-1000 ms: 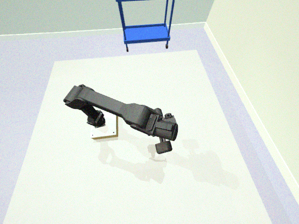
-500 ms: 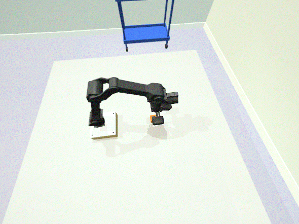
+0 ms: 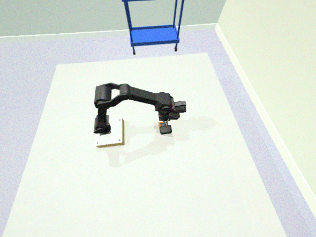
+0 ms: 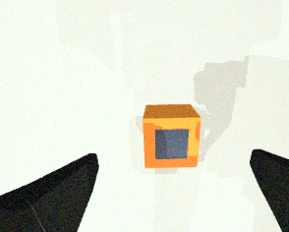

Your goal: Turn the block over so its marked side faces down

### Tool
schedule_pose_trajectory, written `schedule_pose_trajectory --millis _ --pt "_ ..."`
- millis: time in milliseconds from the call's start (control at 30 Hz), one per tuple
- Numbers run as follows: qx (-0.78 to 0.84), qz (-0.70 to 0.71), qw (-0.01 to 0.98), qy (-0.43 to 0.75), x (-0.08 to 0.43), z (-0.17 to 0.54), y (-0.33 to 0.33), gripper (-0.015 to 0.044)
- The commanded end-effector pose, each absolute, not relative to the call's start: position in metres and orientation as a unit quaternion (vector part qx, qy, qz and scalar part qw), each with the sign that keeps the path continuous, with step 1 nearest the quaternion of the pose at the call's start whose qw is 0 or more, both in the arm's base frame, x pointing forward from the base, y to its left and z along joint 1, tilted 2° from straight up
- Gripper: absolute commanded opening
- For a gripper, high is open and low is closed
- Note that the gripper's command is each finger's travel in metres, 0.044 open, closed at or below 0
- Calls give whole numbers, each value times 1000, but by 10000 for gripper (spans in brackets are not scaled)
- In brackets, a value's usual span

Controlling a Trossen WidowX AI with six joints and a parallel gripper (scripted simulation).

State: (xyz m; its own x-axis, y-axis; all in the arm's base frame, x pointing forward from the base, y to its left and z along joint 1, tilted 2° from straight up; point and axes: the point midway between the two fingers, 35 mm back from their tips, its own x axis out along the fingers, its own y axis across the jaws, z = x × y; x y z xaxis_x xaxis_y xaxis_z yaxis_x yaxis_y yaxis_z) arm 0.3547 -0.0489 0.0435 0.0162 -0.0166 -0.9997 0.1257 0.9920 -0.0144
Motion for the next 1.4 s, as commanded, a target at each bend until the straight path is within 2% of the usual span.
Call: schedule_pose_trajectory --millis 0,867,1233,1367 --pt "39 -52 708 703 351 29 -49 440" --pt "39 -52 708 704 351 -4 -49 440" --pt "39 -52 708 704 351 -4 -49 151" --pt "39 -52 708 704 351 -4 -49 125"
